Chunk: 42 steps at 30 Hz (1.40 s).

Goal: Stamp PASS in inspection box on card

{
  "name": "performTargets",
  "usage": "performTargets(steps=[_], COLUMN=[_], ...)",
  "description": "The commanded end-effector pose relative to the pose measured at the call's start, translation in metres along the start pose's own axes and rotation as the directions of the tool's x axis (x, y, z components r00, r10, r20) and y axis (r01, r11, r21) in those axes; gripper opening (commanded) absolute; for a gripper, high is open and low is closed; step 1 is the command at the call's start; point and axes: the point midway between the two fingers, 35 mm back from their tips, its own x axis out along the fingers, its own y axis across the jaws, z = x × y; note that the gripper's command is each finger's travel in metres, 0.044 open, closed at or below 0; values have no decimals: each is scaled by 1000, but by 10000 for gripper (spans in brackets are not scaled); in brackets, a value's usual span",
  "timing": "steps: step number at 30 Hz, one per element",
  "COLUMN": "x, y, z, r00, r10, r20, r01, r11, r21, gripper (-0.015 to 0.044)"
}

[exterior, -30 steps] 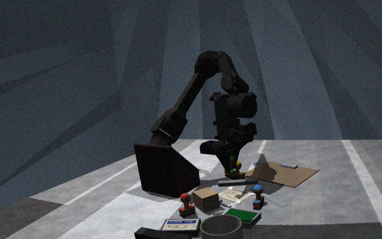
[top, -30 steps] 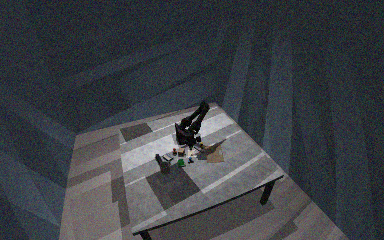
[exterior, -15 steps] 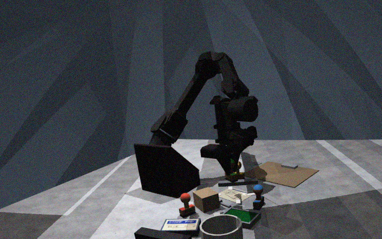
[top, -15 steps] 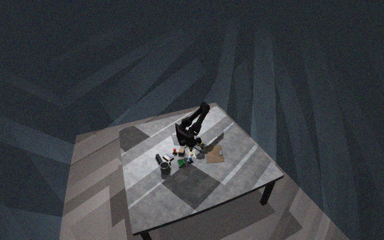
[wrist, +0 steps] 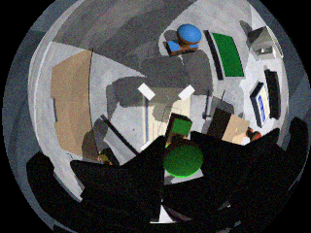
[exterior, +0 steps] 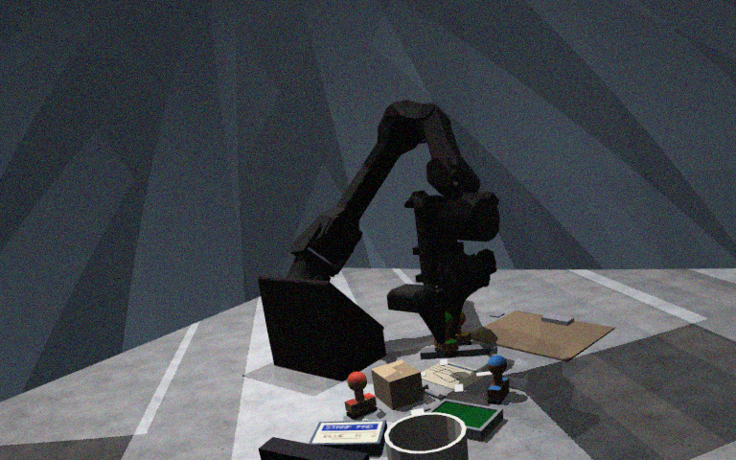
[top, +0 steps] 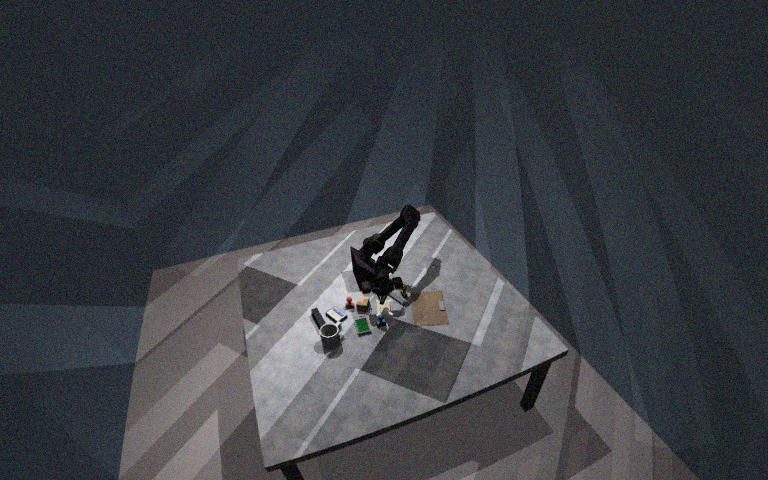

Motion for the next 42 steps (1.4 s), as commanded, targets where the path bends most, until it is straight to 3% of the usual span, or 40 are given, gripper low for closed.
performTargets(steps=[1,42], x=[4,31], y=[1,2], z=[-2,-4], r00=[1000,1000], r10=[7,8], r20=[-4,0], r01=[-7,-8], r11=[1000,1000], r21=[7,5], gripper=[0,0])
